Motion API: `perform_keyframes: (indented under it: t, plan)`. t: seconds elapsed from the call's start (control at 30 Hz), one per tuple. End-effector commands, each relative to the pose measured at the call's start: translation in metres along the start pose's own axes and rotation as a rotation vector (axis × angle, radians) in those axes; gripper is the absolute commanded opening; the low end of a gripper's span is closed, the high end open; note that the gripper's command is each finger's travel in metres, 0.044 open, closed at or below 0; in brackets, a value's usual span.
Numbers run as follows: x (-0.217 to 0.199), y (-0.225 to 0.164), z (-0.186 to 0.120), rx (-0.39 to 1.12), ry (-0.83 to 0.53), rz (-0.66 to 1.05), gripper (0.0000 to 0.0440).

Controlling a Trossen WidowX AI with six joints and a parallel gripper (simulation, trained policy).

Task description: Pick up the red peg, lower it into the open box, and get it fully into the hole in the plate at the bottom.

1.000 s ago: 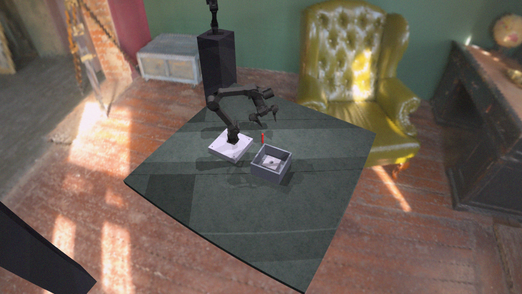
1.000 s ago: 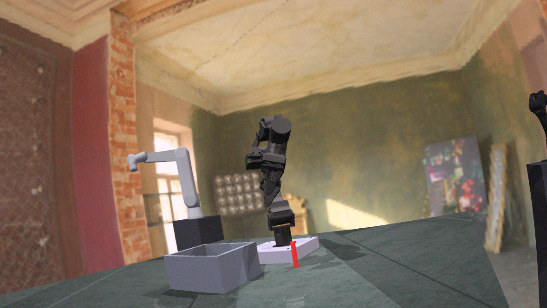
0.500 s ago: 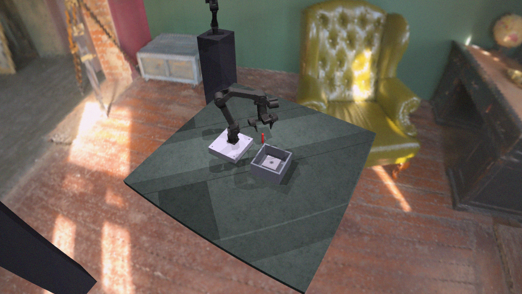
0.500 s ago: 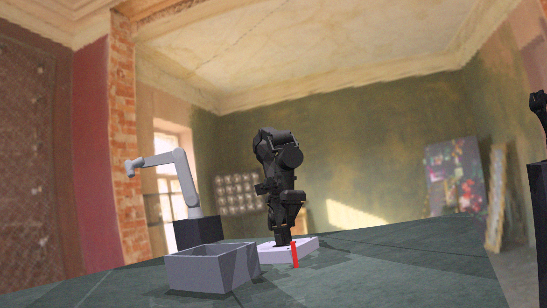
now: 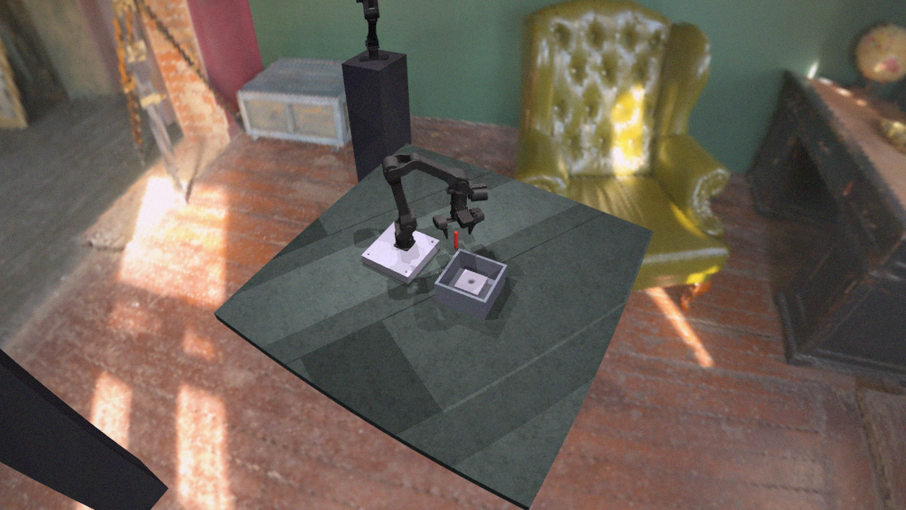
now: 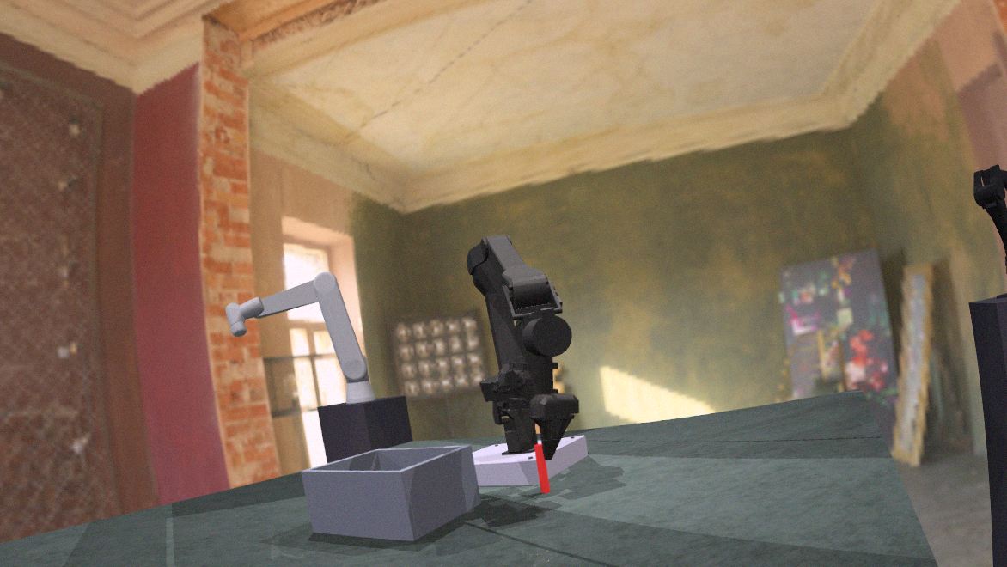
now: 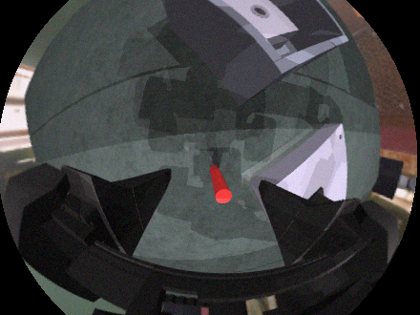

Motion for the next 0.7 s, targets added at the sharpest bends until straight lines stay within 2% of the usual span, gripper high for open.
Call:
perform_keyframes:
  t: [0.0,0.13,0.2,0.4,0.67]
  plan:
    - [0.001,-0.003,0.017,0.007,-0.012,-0.013,0.044]
    - [0.002,-0.004,0.032,0.006,-0.013,-0.021,0.0439]
    - [0.002,-0.005,0.039,0.009,-0.018,-0.027,0.0422]
    - [0.0,-0.007,0.056,0.027,-0.05,-0.032,0.0271]
    - [-0.001,-0.008,0.063,0.047,-0.105,-0.028,0.0061]
Point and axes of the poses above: the point midway between the two fingers, 35 mm back from their tips, its own z axis out along the fingers, its own x axis across the jaws, y = z × x, the point moved 6 cm from there along -z, back along the fingers, and after that the axes turned 4 degrees about -z, right-handed, at the moved point
